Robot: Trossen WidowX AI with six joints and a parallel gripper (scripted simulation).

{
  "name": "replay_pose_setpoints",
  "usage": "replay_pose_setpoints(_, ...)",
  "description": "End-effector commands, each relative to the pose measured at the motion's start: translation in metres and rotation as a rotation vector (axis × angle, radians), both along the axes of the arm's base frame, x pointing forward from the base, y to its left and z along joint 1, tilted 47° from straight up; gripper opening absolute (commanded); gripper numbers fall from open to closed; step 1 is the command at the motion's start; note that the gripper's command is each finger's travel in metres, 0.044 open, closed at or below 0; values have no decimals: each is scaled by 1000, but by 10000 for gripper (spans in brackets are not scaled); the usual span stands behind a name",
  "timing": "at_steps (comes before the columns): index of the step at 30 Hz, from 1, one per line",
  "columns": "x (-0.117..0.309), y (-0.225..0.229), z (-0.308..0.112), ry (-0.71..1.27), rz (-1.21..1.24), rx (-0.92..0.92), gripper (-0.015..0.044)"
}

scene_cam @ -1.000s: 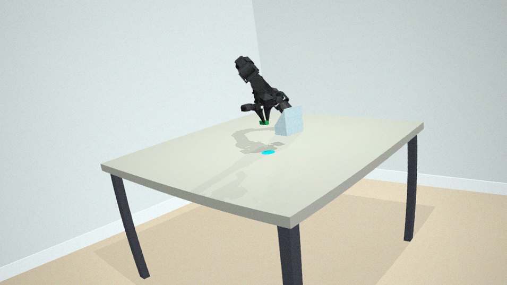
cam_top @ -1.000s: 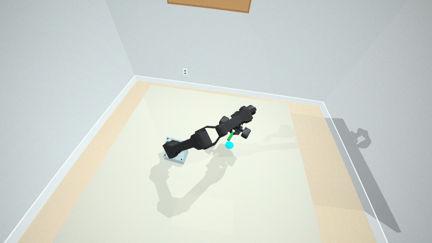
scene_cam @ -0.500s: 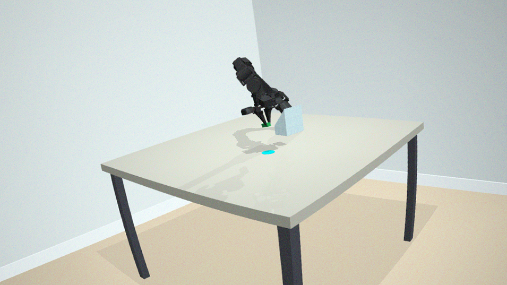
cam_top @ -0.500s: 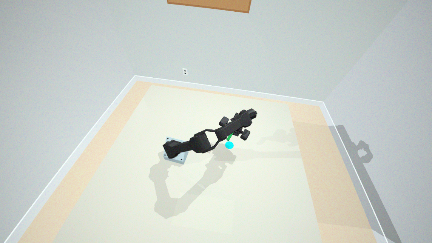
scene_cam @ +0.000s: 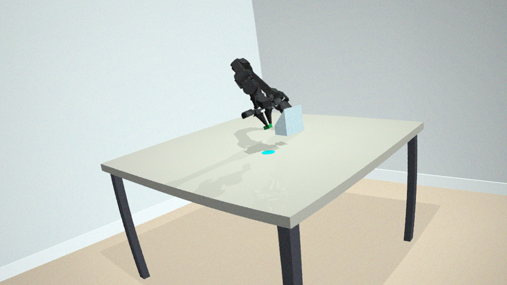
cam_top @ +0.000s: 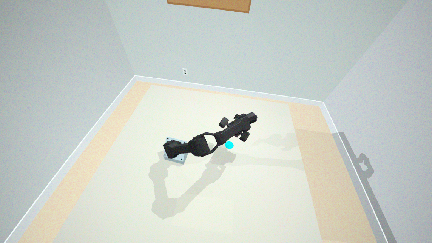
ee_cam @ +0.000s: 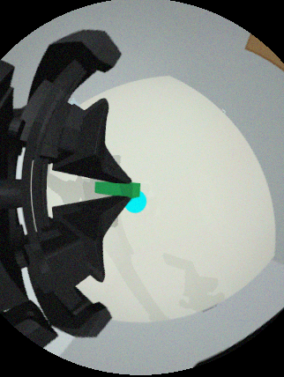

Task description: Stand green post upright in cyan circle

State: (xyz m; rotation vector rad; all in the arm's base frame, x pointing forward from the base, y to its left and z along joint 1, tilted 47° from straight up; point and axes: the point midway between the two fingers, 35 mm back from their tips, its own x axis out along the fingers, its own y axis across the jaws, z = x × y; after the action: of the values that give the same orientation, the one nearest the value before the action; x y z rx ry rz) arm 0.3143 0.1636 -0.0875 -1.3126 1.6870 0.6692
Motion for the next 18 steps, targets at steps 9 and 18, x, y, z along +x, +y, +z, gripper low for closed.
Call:
replay_pose_setpoints(9, -1, -2, -5, 12, -12, 94, 23)
replay_pose_setpoints(18, -1, -3, -9, 13, -19, 162, 23)
